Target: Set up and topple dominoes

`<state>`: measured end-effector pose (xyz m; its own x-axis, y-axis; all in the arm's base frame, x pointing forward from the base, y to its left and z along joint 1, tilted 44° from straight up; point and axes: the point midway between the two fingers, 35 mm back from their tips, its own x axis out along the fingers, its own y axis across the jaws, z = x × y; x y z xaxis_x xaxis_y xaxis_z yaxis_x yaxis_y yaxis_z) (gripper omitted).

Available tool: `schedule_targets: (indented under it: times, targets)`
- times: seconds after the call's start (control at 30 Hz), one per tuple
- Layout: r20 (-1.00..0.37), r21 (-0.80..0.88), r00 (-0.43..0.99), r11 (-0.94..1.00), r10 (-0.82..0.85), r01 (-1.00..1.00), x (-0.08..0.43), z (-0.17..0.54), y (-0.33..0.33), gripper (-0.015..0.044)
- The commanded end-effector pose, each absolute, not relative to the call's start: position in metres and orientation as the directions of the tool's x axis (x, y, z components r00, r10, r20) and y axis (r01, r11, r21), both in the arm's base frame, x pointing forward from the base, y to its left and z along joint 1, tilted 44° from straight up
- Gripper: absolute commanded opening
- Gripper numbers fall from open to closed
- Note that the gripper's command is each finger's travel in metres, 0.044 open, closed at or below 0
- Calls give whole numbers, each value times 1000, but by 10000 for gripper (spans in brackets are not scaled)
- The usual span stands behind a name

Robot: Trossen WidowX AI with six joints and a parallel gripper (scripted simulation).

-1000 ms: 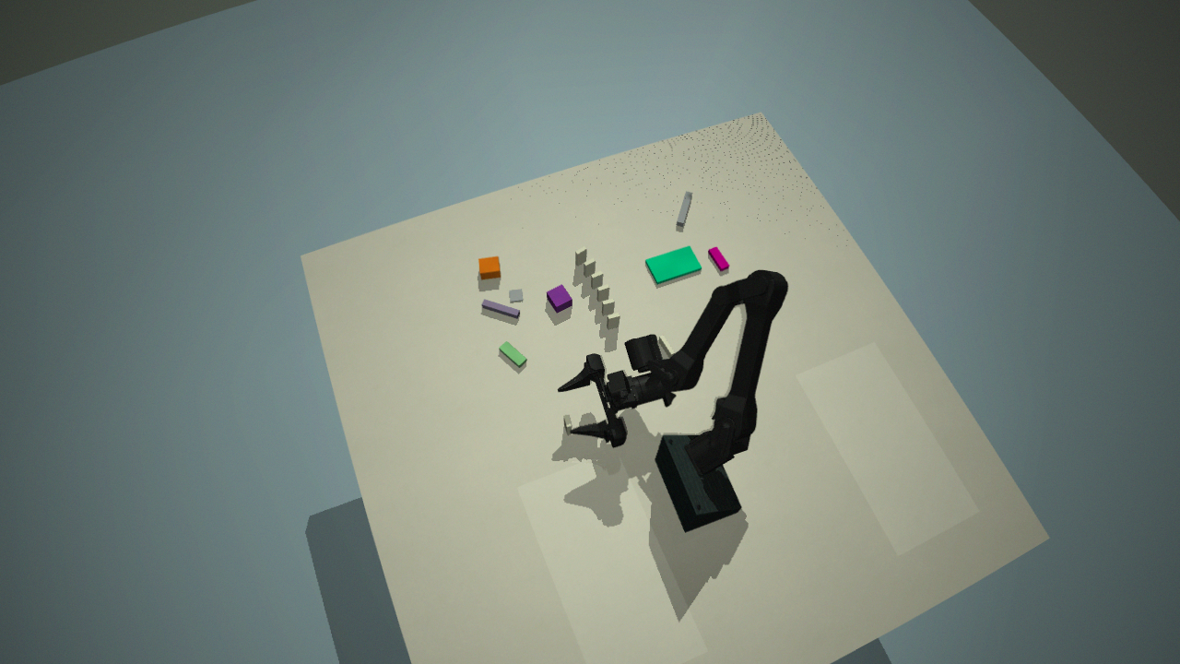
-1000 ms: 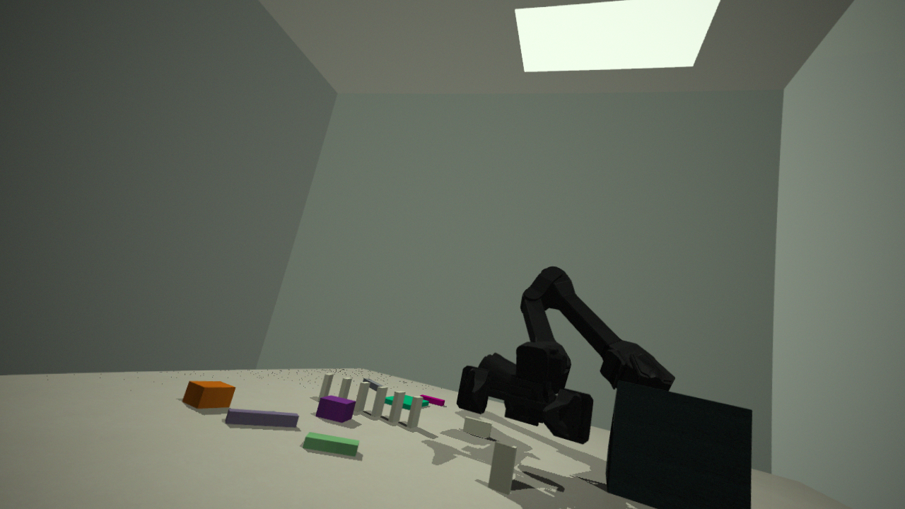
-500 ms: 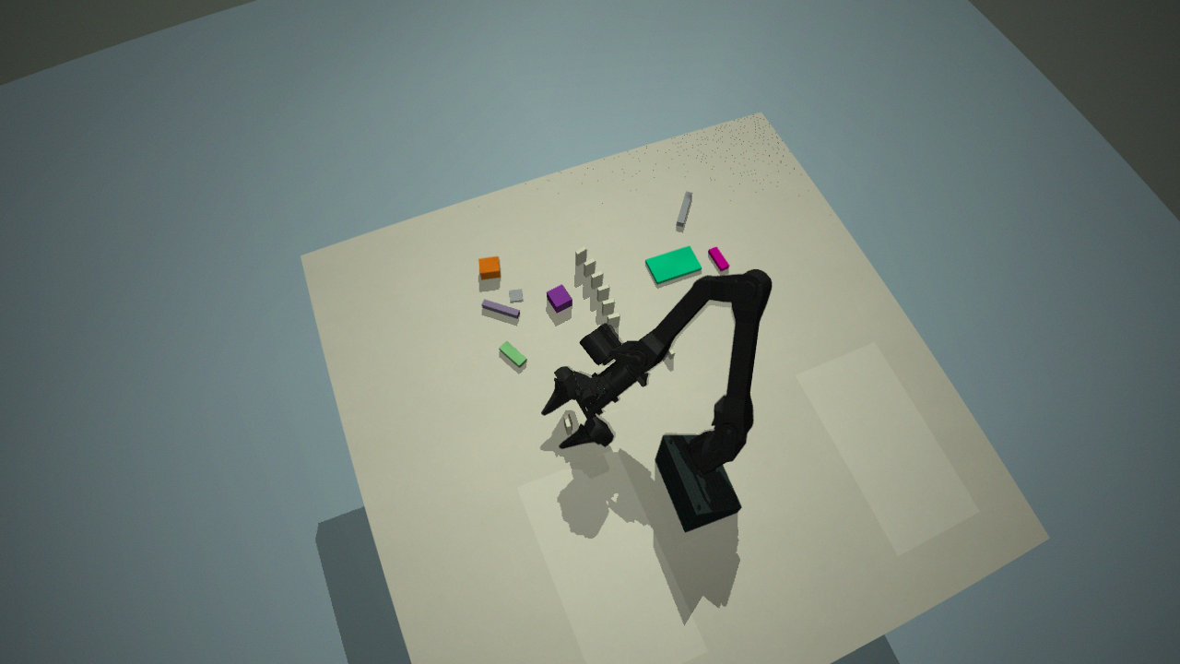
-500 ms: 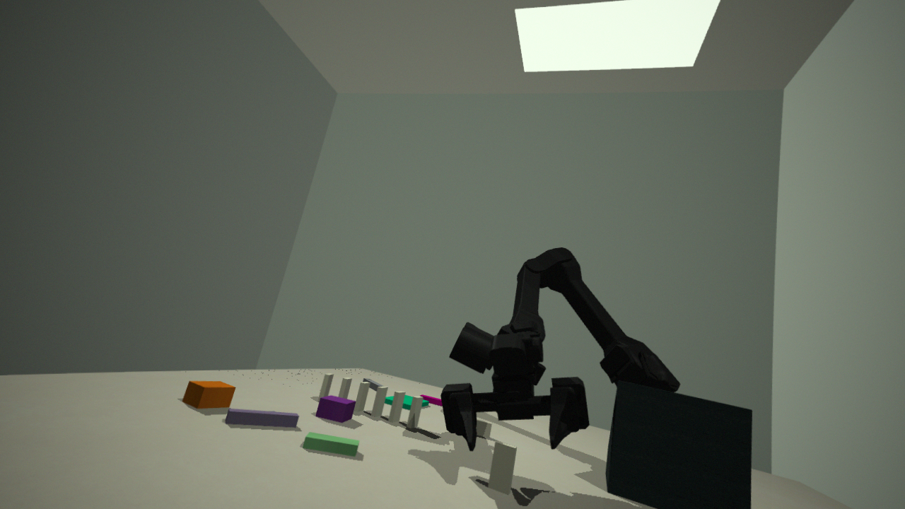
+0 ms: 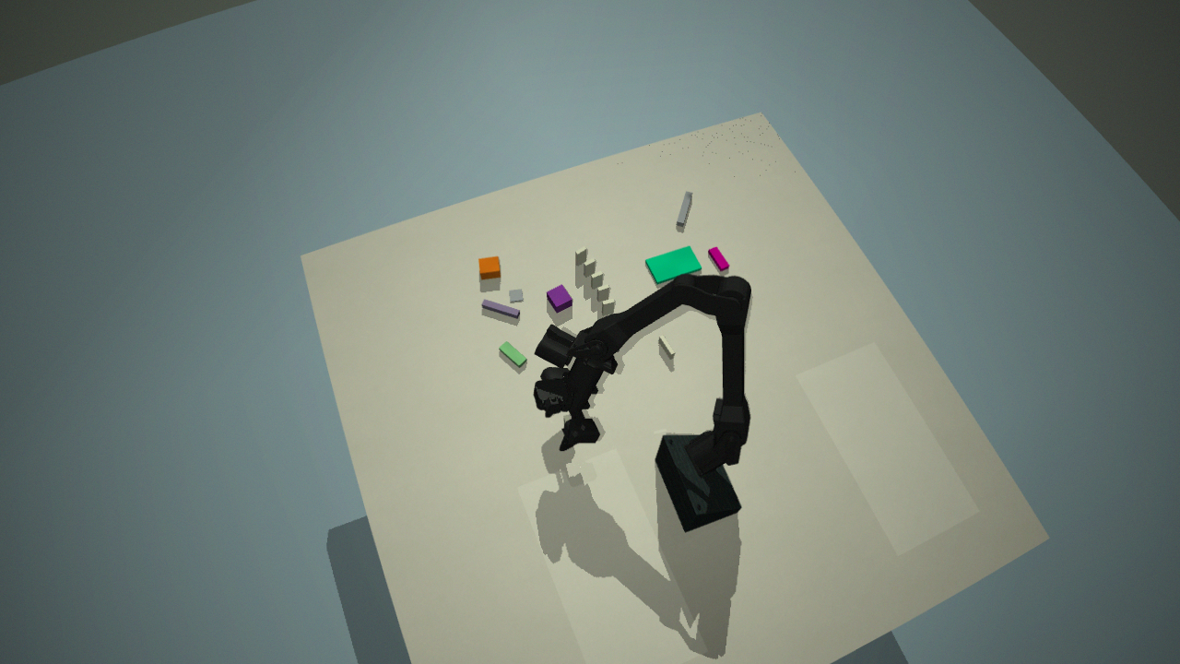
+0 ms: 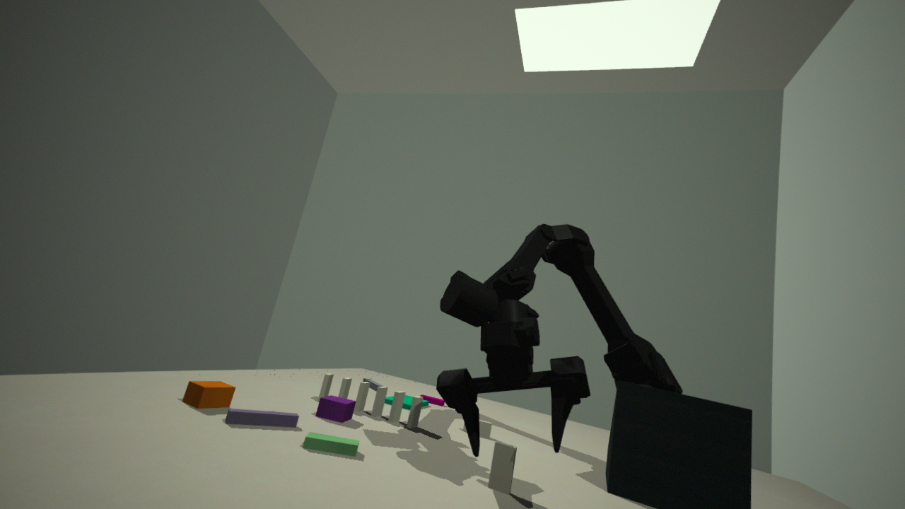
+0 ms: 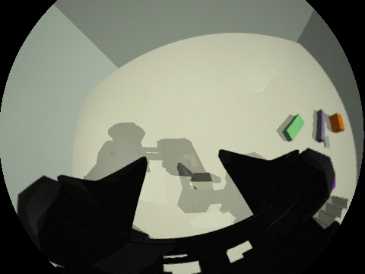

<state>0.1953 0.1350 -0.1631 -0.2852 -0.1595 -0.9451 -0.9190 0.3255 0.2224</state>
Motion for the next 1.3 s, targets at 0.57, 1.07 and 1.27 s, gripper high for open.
schedule_targets:
  times: [0.57,1.07,1.27]
  targets:
    - [-740,-52,-82,179,-668,-982,205,-107,165,440]
    - [-739,-54,-82,179,-669,-982,200,-155,120,440]
    - [-738,-54,-81,179,-670,-982,199,-162,114,440]
